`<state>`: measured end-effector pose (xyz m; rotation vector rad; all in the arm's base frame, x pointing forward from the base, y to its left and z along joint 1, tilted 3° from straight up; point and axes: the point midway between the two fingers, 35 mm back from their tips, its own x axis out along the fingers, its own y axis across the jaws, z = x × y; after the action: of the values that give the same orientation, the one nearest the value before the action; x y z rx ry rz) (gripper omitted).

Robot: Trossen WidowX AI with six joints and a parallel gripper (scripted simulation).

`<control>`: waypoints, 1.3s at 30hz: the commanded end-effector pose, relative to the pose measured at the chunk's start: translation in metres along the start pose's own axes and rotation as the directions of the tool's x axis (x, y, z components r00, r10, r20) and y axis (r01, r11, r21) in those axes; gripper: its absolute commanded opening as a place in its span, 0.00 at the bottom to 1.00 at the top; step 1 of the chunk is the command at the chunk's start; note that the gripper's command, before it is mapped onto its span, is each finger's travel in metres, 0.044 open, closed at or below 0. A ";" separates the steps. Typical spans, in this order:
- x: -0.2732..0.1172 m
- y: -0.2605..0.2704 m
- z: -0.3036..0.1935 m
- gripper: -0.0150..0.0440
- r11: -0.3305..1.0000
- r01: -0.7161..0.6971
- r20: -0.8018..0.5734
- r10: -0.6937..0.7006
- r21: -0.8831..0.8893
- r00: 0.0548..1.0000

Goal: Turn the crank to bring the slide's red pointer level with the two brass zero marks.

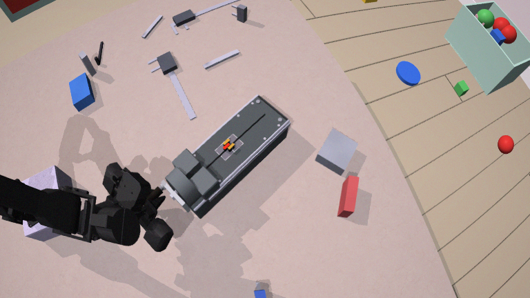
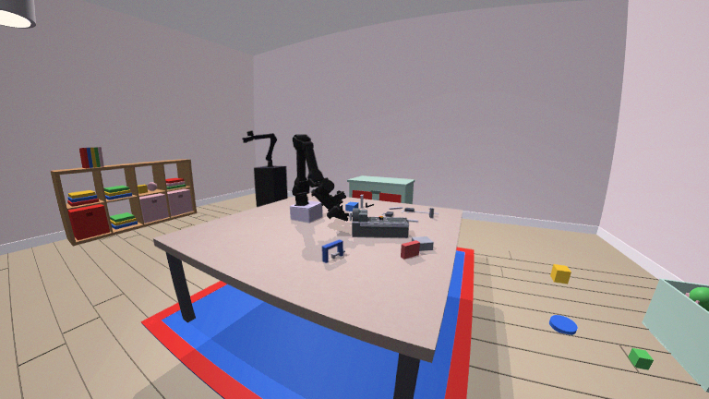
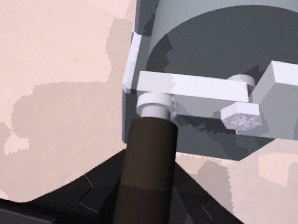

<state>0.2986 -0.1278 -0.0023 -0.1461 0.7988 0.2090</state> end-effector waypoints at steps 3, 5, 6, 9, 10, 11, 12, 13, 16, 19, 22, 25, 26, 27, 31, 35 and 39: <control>0.009 -0.003 -0.009 0.25 1.000 -0.002 -0.008 0.002 0.004 1.000; 0.011 -0.005 -0.011 0.25 1.000 -0.002 -0.008 0.002 0.004 1.000; 0.012 -0.006 -0.012 0.25 1.000 -0.002 -0.008 0.002 0.004 1.000; 0.015 -0.009 -0.016 0.25 1.000 -0.002 -0.008 0.002 0.004 1.000; 0.016 -0.011 -0.016 0.25 1.000 -0.002 -0.009 0.002 0.004 1.000; 0.016 -0.012 -0.017 0.25 1.000 -0.002 -0.009 0.002 0.003 1.000; 0.017 -0.013 -0.018 0.25 1.000 -0.002 -0.009 0.002 0.003 1.000; 0.017 -0.014 -0.018 0.25 1.000 -0.001 -0.009 0.001 0.003 1.000; 0.019 -0.019 -0.019 0.25 1.000 -0.001 -0.009 0.001 0.003 1.000; 0.019 -0.023 -0.020 0.25 1.000 -0.001 -0.009 0.001 0.003 1.000; 0.020 -0.026 -0.020 0.25 1.000 -0.001 -0.009 0.001 0.003 1.000; 0.020 -0.029 -0.020 0.25 1.000 -0.001 -0.009 0.001 0.002 1.000; 0.020 -0.030 -0.020 0.25 1.000 0.000 -0.009 0.000 0.002 1.000; 0.020 -0.032 -0.020 0.25 1.000 0.000 -0.009 0.000 0.002 1.000; 0.019 -0.034 -0.020 0.25 1.000 0.000 -0.009 0.000 0.002 1.000; 0.019 -0.036 -0.019 0.25 1.000 0.000 -0.009 0.000 0.002 1.000; 0.019 -0.038 -0.019 0.25 1.000 0.000 -0.009 0.000 0.002 1.000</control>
<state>0.3048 -0.1574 -0.0274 -0.1313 0.8046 0.2265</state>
